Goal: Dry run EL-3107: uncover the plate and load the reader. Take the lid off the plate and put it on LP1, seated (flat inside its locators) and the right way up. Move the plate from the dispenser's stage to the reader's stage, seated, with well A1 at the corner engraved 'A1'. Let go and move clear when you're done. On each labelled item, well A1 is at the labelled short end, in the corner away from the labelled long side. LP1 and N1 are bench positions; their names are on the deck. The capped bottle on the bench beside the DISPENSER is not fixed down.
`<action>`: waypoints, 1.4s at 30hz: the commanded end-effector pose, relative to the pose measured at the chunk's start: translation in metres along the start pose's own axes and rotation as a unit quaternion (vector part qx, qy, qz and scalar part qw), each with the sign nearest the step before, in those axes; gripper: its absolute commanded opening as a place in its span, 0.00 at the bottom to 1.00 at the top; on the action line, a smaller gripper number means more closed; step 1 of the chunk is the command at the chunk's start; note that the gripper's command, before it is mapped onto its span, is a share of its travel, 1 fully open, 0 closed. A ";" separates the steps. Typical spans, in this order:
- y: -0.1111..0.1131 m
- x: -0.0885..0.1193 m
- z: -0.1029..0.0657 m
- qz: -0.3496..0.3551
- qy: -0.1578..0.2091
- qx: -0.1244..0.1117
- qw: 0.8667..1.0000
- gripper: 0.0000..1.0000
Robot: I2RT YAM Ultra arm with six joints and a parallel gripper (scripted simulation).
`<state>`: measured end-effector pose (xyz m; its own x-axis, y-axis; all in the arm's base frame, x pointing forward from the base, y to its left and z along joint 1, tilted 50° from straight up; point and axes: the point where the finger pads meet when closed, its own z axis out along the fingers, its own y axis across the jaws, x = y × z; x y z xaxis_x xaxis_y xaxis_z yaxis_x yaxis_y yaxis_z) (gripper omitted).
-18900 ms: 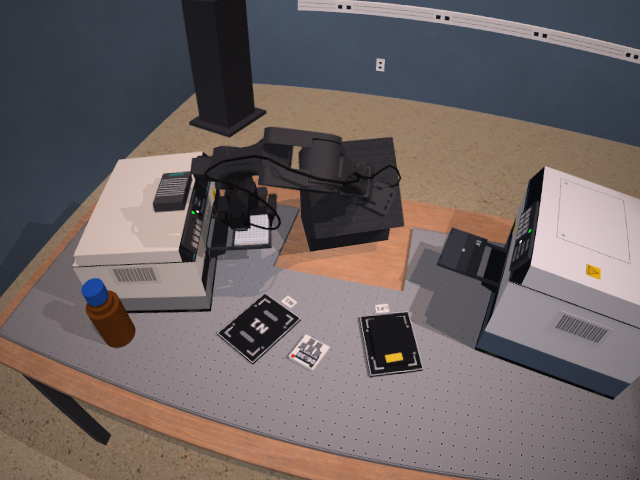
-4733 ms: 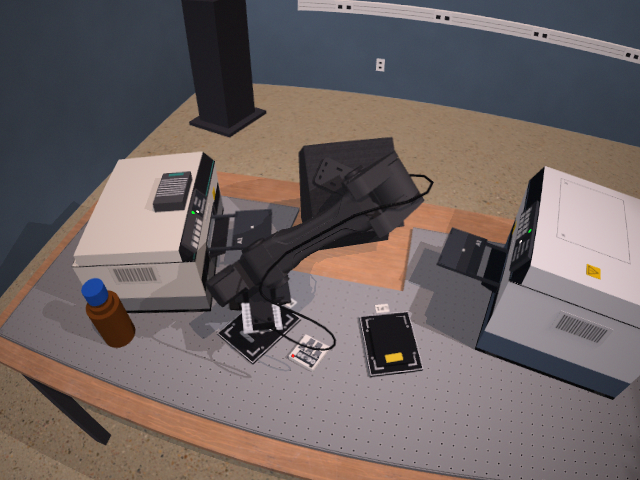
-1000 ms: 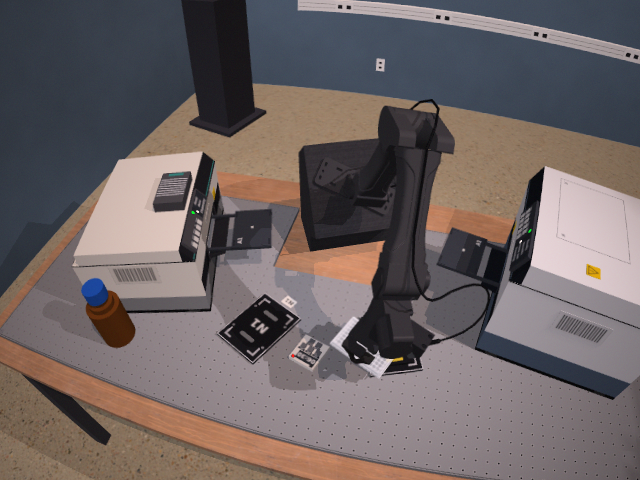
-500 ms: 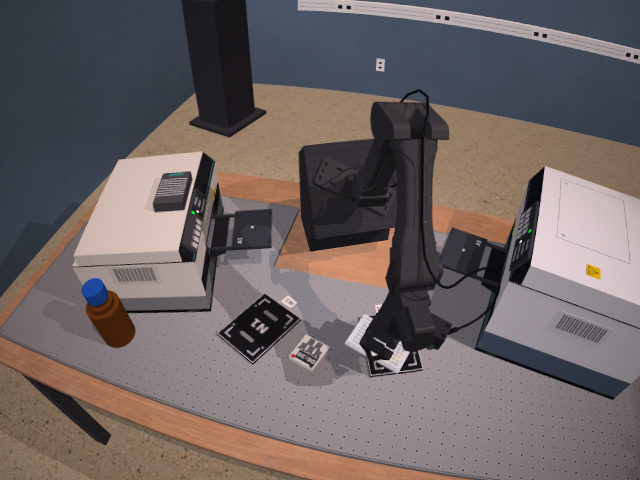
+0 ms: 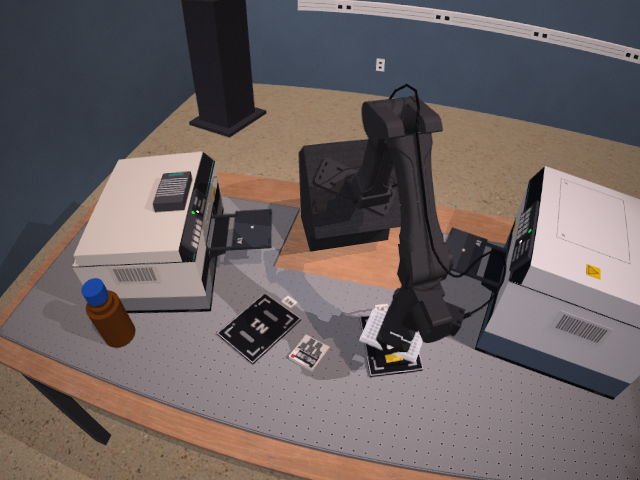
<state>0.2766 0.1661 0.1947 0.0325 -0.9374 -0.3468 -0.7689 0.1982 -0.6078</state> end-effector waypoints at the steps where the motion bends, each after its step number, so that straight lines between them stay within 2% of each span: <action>1: 0.005 -0.002 -0.011 -0.024 -0.001 0.008 1.000 0.86; 7: 0.016 -0.006 -0.012 -0.041 -0.001 0.003 0.999 0.86; 8: 0.009 -0.014 -0.018 -0.044 -0.011 0.013 0.999 0.86; 10: 0.024 -0.008 -0.013 -0.059 -0.003 -0.001 0.998 0.86; 14: 0.028 -0.017 -0.018 -0.080 -0.011 0.002 0.997 0.86; 22: 0.051 -0.021 -0.021 -0.123 -0.014 -0.007 0.992 0.86; 24: 0.051 -0.021 -0.021 -0.123 -0.014 -0.007 0.992 0.86; 25: 0.041 -0.032 -0.030 -0.122 -0.029 0.008 0.992 0.86; 27: 0.058 -0.023 -0.023 -0.140 -0.017 -0.008 0.990 0.86; 31: 0.063 -0.030 -0.029 -0.160 -0.027 -0.004 0.987 0.86; 39: 0.086 -0.032 -0.033 -0.208 -0.031 -0.011 0.978 0.86; 41: 0.086 -0.032 -0.033 -0.208 -0.031 -0.011 0.978 0.86; 42: 0.077 -0.043 -0.043 -0.205 -0.046 0.003 0.978 0.86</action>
<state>0.1917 0.2084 0.1743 0.3723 -0.9185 -0.1330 -0.7103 -0.1898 -0.6778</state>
